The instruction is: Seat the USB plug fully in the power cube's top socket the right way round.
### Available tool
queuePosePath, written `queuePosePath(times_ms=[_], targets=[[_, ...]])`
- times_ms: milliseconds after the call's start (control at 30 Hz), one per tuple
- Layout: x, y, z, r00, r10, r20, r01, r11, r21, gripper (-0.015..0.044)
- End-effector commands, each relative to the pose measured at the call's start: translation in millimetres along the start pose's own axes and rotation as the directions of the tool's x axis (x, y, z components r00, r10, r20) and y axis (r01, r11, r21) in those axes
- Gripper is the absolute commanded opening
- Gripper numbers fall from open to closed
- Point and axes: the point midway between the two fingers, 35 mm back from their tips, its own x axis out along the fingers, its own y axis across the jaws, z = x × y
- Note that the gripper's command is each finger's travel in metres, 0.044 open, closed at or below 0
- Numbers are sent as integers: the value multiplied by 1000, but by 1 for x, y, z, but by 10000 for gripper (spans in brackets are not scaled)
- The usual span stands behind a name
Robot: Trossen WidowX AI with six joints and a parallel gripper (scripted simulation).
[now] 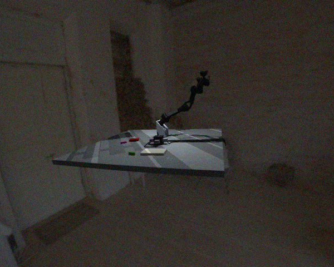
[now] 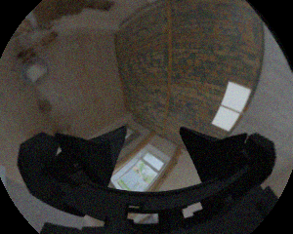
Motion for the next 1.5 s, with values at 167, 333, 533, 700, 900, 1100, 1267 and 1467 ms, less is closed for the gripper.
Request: queuePosePath(times_ms=[167, 333, 533, 700, 900, 1100, 1267, 1467], targets=[[-33, -107, -30, 943, -291, -162, 268, 952, -148, 440], [-77, -184, -46, 823, -506, -258, 444, 857, -263, 440], [-154, -261, -53, 613, -724, -317, 588, 686, -428, 440], [-238, -318, -59, 343, -863, -371, 689, 500, -525, 440], [-347, -357, -55, -15, -919, -394, 745, 252, -618, 440], [-463, -371, -37, -388, -849, -359, 703, -21, -711, 440], [-558, -355, -13, -670, -677, -303, 599, -252, -760, 440], [-661, -302, 21, -917, -328, -228, 375, -514, -771, 440]])
